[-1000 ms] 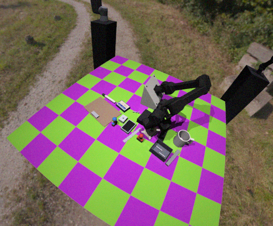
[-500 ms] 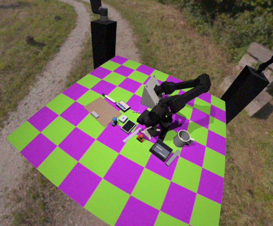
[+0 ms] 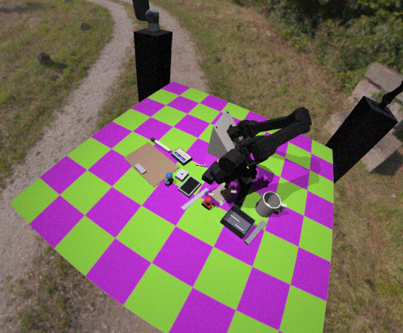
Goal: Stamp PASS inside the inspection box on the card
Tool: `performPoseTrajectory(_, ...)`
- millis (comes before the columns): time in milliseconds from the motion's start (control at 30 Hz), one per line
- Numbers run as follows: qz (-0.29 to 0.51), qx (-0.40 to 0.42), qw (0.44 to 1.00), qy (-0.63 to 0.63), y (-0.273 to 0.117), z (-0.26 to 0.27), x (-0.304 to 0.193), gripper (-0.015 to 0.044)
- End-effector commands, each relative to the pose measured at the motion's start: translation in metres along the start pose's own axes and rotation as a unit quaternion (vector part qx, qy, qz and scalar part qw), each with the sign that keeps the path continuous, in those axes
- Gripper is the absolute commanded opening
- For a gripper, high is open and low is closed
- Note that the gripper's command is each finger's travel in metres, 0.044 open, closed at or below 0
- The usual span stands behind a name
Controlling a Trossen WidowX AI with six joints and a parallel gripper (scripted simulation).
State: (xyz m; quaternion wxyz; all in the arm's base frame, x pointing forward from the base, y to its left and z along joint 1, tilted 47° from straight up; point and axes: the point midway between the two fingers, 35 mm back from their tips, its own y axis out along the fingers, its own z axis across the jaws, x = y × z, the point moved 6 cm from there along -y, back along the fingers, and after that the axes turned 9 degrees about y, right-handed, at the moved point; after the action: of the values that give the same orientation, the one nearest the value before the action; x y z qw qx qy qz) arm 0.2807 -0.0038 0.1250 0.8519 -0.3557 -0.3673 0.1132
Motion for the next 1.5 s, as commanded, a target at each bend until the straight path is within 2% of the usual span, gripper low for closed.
performPoseTrajectory(0,0.001,-0.002,1.0,-0.004,-0.007,0.0,0.0,0.0)
performPoseTrajectory(267,0.002,-0.004,1.0,-0.004,-0.015,-0.007,-0.007,0.0)
performPoseTrajectory(667,0.009,-0.012,1.0,-0.004,-0.019,-0.061,-0.074,0.0)
performPoseTrajectory(1033,0.004,-0.005,1.0,-0.008,-0.017,-0.089,-0.145,0.0)
performPoseTrajectory(1467,0.004,-0.005,1.0,-0.008,-0.005,-0.091,-0.149,0.0)
